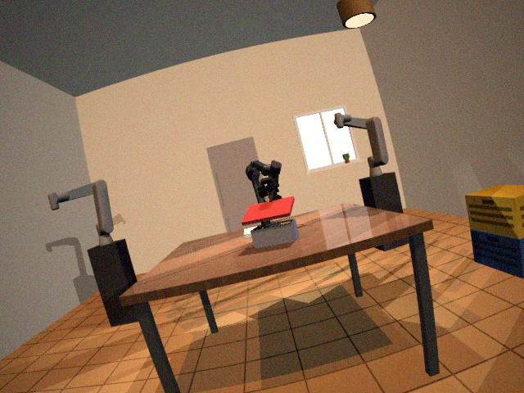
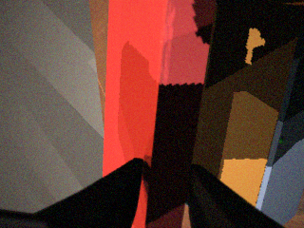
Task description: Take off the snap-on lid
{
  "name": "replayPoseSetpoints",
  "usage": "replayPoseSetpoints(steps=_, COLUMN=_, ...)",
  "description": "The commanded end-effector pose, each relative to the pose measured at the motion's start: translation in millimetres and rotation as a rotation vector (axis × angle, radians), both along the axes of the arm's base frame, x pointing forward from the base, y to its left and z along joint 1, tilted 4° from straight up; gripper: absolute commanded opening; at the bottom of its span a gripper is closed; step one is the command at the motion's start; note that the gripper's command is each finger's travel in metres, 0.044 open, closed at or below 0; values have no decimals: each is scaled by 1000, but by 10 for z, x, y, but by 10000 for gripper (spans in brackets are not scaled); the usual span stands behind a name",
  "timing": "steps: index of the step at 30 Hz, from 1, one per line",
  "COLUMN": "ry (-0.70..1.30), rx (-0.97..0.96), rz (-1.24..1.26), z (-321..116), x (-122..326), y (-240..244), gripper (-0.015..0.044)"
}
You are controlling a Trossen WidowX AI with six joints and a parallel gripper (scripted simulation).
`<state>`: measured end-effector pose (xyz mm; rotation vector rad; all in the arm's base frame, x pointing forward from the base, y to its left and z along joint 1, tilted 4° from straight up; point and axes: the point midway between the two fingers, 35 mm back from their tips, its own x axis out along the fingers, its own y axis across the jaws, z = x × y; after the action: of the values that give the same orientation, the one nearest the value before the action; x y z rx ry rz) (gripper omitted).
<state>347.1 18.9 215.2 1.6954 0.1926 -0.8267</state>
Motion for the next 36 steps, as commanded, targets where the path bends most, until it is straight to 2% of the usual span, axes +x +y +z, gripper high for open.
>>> replayPoseSetpoints(steps=1, ry=-9, rx=0, rz=5, z=91, x=9, y=3, gripper=0)
replayPoseSetpoints(steps=36, ry=-9, rx=0, rz=5, z=531, x=-24, y=-18, gripper=0)
